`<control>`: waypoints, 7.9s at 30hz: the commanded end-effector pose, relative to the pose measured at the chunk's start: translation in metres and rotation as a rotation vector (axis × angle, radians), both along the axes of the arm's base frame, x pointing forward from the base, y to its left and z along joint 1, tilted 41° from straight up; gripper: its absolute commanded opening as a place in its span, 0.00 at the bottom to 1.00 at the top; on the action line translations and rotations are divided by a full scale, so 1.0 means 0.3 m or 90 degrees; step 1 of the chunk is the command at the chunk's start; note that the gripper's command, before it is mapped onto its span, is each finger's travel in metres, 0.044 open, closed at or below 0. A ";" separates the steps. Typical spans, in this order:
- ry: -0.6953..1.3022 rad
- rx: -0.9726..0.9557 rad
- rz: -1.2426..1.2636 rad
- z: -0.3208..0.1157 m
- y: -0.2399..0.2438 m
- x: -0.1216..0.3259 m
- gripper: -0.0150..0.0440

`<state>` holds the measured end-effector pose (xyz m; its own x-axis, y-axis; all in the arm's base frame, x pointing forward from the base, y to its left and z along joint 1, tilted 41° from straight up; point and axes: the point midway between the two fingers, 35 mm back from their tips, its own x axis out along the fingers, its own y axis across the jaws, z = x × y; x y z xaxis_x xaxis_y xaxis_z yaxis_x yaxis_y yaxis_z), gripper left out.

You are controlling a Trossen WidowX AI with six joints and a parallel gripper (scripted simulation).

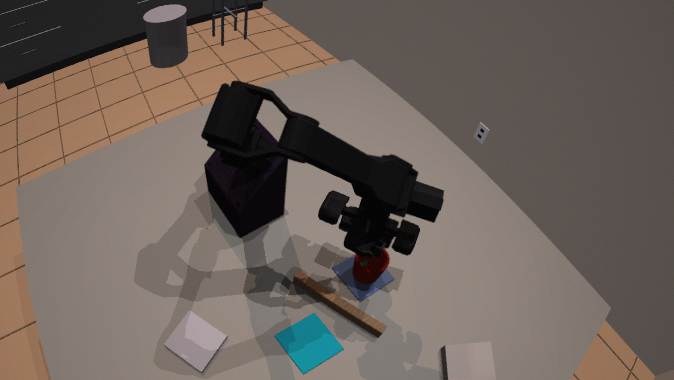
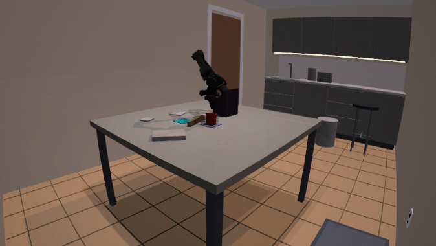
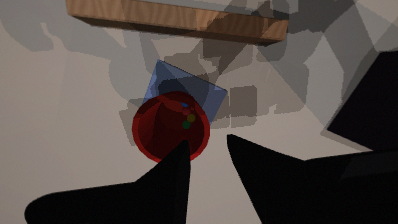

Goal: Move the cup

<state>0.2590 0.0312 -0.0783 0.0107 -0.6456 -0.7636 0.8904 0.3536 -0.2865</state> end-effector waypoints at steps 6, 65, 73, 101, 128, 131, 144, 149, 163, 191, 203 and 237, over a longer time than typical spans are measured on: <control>-0.003 -0.006 -0.003 -0.024 -0.017 0.003 0.50; -0.006 -0.005 -0.006 -0.133 -0.115 0.006 0.25; -0.004 -0.005 -0.004 -0.059 -0.050 -0.002 0.25; 0.001 -0.010 -0.002 -0.007 -0.015 -0.028 0.25; -0.002 -0.008 -0.003 0.075 -0.112 0.011 0.25; -0.002 -0.008 -0.003 0.090 -0.129 0.018 0.25; -0.003 -0.009 -0.003 0.157 -0.208 0.050 0.25; -0.003 -0.009 -0.003 0.184 -0.239 0.062 0.25; -0.003 -0.010 -0.003 0.259 -0.327 0.094 0.25; -0.004 -0.012 -0.003 0.438 -0.501 0.175 0.25; -0.005 -0.013 -0.003 0.452 -0.533 0.188 0.25; -0.004 -0.014 -0.003 0.322 -0.651 0.189 0.25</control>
<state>0.3166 -0.1625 0.0234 0.0153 -0.6658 -0.7459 0.8984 0.3366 -0.2821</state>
